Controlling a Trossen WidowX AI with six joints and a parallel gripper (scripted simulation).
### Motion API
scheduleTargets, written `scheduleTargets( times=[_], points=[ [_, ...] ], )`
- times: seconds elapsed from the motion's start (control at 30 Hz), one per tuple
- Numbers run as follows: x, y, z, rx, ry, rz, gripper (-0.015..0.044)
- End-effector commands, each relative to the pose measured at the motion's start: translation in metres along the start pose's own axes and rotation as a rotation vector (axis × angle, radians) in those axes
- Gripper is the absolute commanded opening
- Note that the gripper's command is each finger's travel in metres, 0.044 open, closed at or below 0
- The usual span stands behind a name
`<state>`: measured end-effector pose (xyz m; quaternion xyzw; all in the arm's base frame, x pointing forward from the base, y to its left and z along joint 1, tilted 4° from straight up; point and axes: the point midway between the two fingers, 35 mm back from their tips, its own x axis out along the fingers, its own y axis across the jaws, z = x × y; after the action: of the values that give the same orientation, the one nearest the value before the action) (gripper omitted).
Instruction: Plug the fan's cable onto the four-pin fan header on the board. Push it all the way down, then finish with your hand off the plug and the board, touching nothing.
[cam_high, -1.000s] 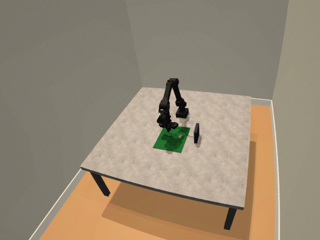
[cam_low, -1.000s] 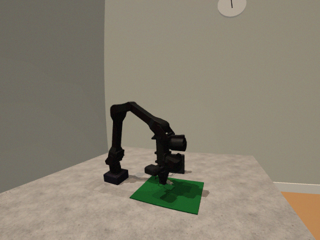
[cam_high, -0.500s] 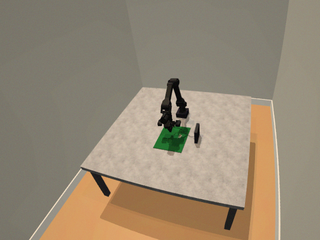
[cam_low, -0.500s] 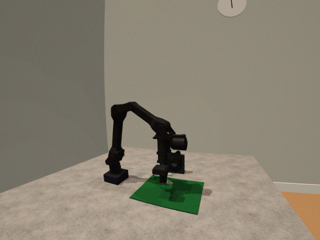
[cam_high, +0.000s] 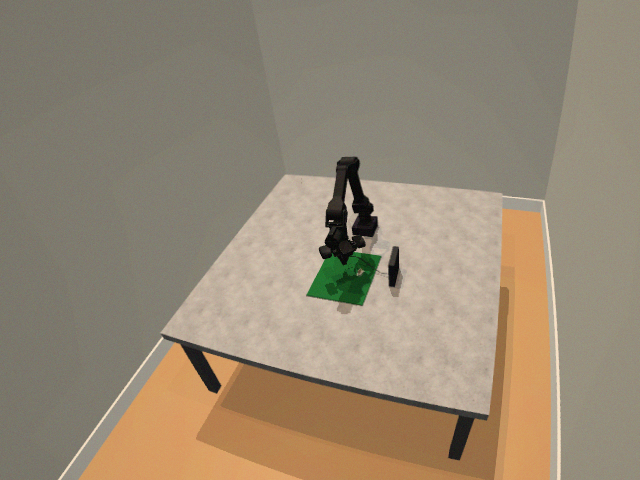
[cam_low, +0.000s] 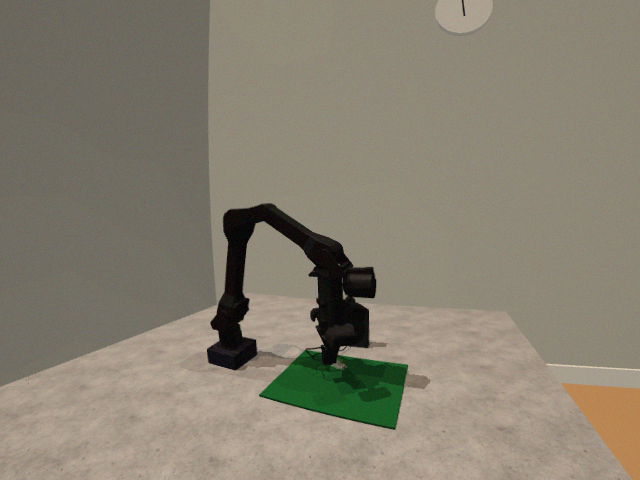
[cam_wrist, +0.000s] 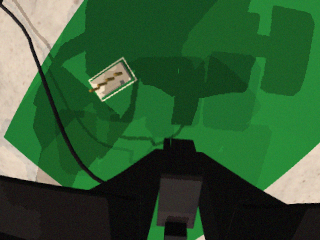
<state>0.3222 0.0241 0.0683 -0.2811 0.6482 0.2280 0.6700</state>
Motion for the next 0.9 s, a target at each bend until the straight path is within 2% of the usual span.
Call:
scheduleTargets(
  times=[0.0, 0.87],
  points=[
    [0.0, 0.003, 0.003, -0.128, 0.003, -0.002, 0.0],
    [0.001, 0.027, 0.018, -1.035, 0.001, 0.001, 0.0]
  ],
)
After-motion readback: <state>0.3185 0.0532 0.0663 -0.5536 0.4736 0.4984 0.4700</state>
